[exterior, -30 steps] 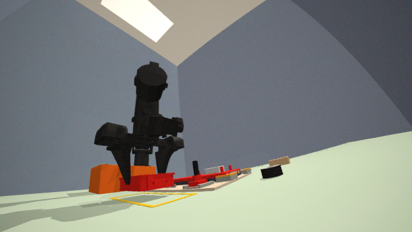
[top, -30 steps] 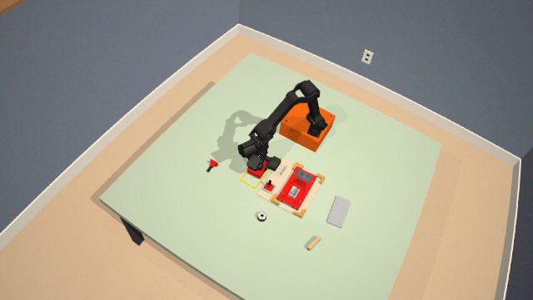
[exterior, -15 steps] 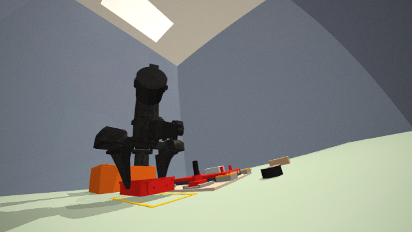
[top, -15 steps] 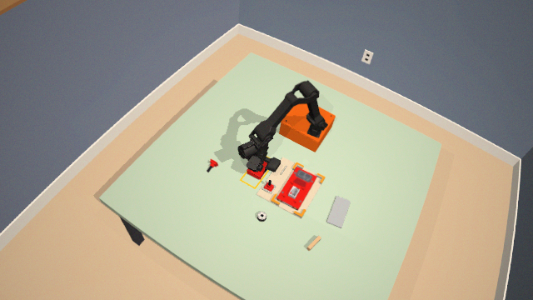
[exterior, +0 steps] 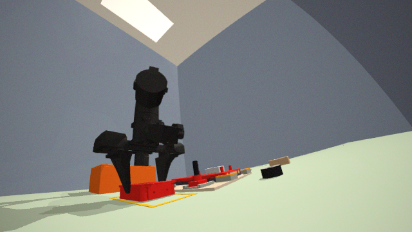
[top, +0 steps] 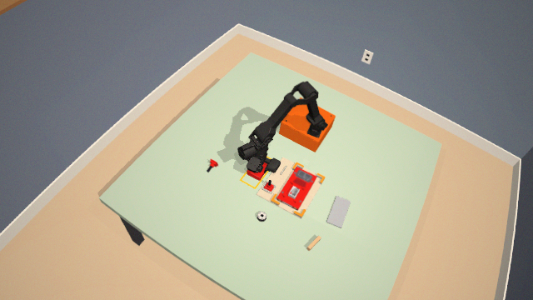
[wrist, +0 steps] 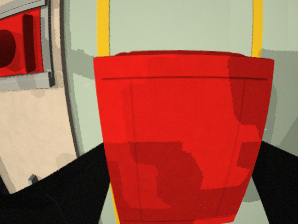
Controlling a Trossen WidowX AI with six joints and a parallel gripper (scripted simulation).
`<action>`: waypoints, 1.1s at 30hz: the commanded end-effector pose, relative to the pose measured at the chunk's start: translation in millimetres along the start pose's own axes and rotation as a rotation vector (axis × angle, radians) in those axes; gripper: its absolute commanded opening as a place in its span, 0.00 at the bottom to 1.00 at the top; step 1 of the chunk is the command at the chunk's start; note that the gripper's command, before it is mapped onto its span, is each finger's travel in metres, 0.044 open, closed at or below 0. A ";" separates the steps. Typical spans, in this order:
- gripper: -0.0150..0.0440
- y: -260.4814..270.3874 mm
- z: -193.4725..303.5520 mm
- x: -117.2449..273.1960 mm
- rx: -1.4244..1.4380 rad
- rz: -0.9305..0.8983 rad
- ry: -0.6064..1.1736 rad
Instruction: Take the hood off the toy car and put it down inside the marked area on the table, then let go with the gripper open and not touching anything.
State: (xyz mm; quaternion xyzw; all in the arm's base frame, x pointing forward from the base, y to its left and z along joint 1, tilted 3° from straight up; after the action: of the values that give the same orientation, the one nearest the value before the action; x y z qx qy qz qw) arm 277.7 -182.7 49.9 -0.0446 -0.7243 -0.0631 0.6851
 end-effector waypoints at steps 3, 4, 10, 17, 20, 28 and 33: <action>0.39 0.0 0.0 0.0 0.000 0.000 0.000; 0.43 0.0 0.0 0.0 0.000 0.000 0.000; 0.70 0.0 0.0 0.0 0.000 0.000 0.000; 1.00 -0.2 -0.4 2.9 0.000 0.000 0.000; 1.00 -1.1 -2.1 24.0 0.000 -0.001 0.001; 1.00 -0.7 -1.0 71.8 0.000 -0.003 0.004; 1.00 -0.7 -1.0 71.8 0.000 -0.003 0.004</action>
State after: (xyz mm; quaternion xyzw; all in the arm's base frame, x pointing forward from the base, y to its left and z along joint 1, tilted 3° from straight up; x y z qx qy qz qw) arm 274.2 -184.8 120.0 -0.0455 -0.7228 -0.0654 0.6864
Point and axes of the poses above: the point midway between the two fingers, 35 mm back from their tips, its own x axis back along the fingers, its own y axis across the jaws, z = x × y, the point moved 8 cm from there along x, back along the fingers, and after that the axes turned 2 degrees about -x, right-handed, at the moved point
